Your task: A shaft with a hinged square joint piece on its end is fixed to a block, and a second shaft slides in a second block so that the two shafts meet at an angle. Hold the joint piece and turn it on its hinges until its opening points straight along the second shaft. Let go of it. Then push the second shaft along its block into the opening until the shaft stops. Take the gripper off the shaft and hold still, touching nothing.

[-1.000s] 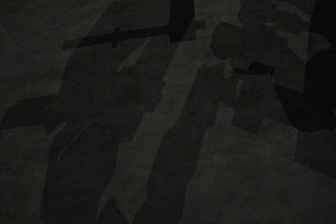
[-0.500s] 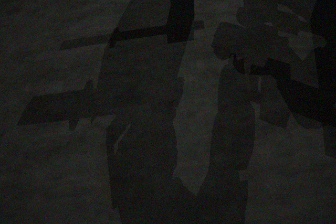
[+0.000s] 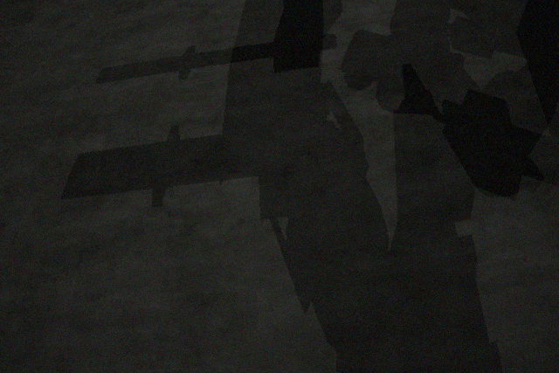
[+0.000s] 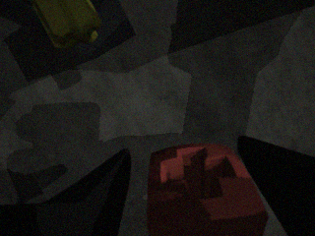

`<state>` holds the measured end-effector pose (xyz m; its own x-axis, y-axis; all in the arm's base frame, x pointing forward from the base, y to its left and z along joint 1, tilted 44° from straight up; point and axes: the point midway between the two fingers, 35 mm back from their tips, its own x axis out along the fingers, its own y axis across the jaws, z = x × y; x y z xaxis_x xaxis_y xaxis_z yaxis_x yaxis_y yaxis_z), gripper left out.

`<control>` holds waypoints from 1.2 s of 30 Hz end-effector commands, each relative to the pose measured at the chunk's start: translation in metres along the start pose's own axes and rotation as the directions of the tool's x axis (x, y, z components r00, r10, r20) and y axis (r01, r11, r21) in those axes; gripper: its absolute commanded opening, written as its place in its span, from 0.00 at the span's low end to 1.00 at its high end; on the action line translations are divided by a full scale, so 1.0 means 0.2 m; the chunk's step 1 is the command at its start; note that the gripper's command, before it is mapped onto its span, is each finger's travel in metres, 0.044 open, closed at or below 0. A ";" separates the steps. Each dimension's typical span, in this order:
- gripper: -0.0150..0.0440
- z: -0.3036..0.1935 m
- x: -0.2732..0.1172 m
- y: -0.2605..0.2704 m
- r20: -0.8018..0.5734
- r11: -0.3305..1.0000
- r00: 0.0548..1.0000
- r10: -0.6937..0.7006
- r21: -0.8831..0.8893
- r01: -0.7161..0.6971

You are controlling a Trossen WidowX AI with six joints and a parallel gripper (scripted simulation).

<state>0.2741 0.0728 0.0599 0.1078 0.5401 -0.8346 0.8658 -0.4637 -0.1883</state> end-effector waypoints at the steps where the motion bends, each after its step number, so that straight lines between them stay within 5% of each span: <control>1: 0.69 0.01 0.02 -0.01 0.006 1.000 1.000 -0.008 0.012 0.008; 4: 0.56 0.01 0.02 -0.01 0.006 1.000 1.000 -0.008 0.012 0.008; 36: 0.56 0.01 0.02 -0.01 0.006 1.000 1.000 -0.008 0.012 0.008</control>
<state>0.2726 0.0733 0.0579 0.1016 0.5414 -0.8346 0.8644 -0.4634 -0.1953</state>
